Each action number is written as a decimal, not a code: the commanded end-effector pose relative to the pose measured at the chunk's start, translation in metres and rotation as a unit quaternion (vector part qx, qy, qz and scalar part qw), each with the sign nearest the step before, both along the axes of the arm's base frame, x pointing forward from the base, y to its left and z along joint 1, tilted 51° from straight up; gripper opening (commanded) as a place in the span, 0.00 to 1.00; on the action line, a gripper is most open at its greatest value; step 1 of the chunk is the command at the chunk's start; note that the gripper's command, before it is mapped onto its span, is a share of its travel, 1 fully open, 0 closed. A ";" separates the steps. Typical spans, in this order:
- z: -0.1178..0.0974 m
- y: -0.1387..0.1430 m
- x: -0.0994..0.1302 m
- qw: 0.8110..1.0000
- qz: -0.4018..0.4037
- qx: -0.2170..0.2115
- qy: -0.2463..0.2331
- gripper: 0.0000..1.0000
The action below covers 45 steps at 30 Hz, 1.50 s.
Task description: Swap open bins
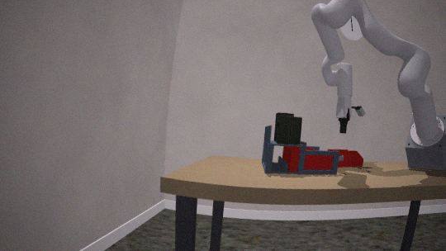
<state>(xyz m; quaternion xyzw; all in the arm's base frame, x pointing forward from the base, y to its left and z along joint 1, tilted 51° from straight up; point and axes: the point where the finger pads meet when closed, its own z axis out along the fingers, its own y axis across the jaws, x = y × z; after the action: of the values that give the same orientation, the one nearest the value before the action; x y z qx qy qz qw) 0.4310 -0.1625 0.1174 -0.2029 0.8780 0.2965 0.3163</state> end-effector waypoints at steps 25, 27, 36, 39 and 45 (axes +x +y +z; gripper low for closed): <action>0.000 -0.001 0.000 1.000 0.000 0.000 0.000 0.26; 0.000 -0.001 0.000 1.000 0.000 0.000 0.000 0.26; 0.000 -0.001 0.000 1.000 0.000 0.000 0.000 0.26; 0.000 -0.001 0.000 1.000 0.000 0.000 0.000 0.26; 0.000 0.000 0.001 1.000 0.000 0.000 0.000 0.26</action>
<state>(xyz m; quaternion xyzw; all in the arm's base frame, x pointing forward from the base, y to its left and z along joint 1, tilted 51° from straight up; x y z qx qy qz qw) 0.4310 -0.1624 0.1172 -0.2029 0.8780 0.2965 0.3163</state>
